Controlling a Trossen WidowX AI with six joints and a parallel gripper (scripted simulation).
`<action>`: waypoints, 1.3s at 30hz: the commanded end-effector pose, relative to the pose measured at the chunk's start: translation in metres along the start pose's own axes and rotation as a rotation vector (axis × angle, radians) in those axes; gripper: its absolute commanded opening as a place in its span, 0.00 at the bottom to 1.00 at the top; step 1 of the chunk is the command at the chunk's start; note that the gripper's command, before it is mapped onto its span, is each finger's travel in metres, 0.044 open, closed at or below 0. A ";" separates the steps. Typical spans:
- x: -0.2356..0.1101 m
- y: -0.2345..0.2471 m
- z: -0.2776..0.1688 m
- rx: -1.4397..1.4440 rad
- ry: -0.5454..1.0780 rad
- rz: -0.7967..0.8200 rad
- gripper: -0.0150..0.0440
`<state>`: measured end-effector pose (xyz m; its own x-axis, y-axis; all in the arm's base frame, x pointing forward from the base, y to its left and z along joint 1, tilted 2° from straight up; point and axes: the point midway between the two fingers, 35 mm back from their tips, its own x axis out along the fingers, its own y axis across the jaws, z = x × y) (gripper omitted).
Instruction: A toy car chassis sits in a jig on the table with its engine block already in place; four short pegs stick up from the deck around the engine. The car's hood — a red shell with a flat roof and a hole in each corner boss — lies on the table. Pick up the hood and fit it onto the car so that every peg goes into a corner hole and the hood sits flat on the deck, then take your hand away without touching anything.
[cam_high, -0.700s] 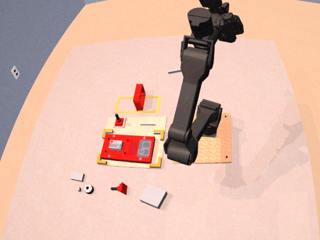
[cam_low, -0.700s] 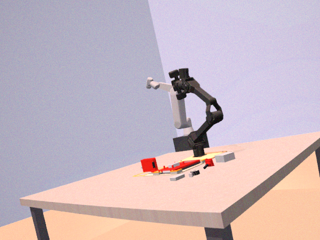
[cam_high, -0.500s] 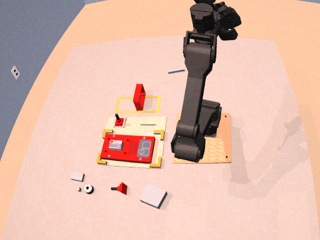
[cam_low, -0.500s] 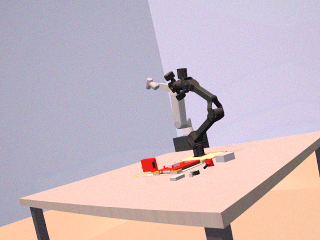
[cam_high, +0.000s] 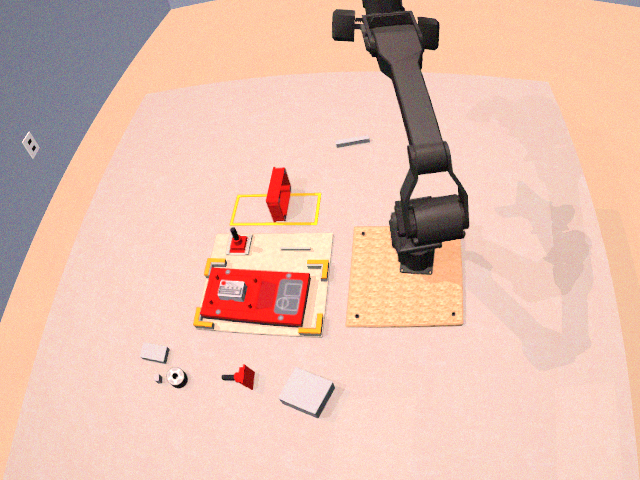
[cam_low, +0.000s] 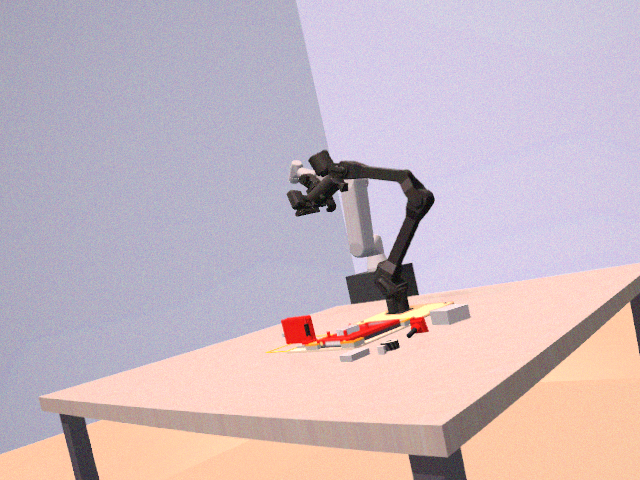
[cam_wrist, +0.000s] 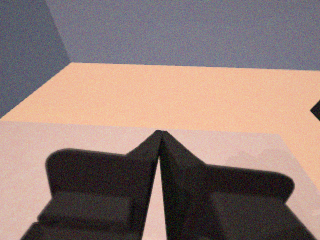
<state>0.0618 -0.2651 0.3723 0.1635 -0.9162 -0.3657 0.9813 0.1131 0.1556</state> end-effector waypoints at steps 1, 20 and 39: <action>0.035 0.057 -0.037 -0.487 0.201 0.190 0.25; 0.032 0.212 -0.211 -1.949 0.392 1.082 0.25; -0.013 0.255 -0.307 -2.631 0.134 1.802 0.25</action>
<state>0.3384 -0.1052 0.1318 0.0492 0.0153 -0.9987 -0.9950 -0.0867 -0.0503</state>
